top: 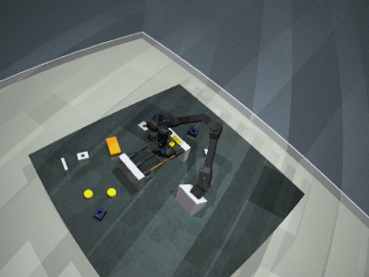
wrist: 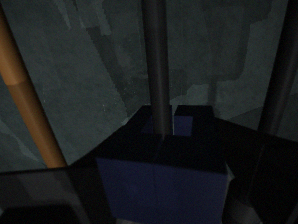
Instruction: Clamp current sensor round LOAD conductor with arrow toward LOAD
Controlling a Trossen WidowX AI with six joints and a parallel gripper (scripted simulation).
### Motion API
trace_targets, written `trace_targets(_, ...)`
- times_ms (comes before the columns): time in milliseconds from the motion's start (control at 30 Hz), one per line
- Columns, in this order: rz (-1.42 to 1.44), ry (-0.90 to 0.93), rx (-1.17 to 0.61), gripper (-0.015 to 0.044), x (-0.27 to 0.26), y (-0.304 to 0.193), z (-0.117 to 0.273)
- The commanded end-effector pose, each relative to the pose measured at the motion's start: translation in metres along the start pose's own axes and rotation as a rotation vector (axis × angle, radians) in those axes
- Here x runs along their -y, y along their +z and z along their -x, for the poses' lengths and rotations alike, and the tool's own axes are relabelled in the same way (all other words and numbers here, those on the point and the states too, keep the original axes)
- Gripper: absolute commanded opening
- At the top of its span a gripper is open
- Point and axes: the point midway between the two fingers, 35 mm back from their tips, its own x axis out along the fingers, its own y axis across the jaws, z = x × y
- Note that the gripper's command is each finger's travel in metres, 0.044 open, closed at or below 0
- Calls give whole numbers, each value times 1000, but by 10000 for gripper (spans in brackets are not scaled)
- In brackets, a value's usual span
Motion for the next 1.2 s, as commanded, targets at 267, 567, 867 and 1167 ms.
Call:
trace_targets(267,4,-1,0,0,0,0,0)
trace_targets(567,0,24,2,0,0,0,0)
trace_targets(867,-1,233,3,0,-3,0,-2)
trace_targets(1167,-1,261,1,0,-4,0,-2)
